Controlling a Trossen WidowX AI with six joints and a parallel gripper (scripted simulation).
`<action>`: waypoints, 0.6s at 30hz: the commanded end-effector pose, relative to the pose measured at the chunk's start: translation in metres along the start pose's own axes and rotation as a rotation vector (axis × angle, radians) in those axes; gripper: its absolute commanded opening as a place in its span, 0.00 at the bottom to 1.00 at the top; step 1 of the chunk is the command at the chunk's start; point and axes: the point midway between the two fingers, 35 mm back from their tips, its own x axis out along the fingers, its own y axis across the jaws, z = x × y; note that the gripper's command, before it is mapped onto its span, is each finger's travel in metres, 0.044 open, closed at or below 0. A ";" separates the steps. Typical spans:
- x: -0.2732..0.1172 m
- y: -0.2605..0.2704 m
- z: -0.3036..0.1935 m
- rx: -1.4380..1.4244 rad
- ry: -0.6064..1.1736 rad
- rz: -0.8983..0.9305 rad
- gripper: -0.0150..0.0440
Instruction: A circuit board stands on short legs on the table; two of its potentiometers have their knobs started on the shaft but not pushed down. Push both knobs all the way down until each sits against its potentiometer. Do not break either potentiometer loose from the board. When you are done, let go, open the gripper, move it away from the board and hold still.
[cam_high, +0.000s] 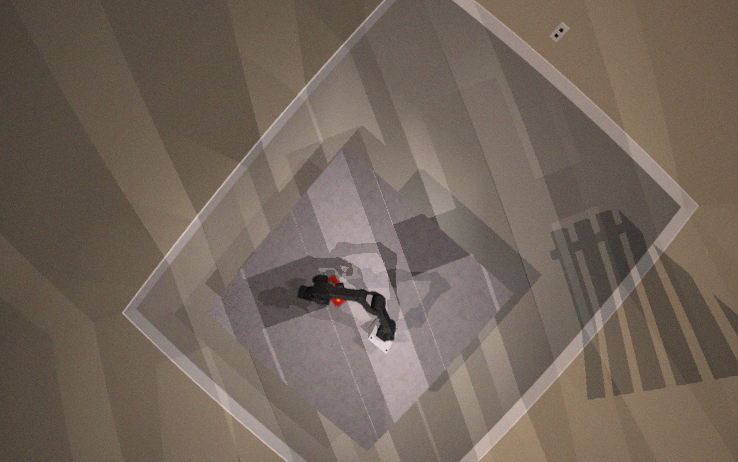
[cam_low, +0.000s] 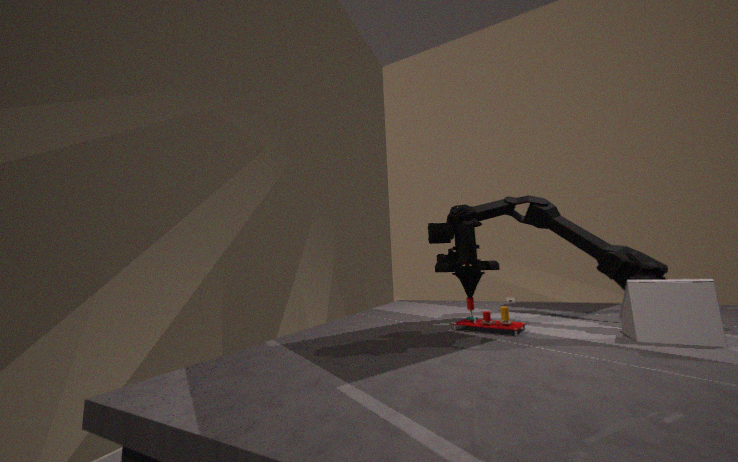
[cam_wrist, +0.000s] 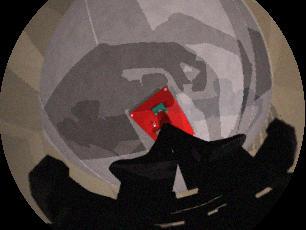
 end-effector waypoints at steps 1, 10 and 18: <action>0.000 0.000 0.001 -0.002 -0.005 -0.001 0.25; 0.005 0.000 0.001 -0.002 -0.006 -0.001 0.25; 0.006 0.000 0.001 -0.002 -0.006 -0.001 0.25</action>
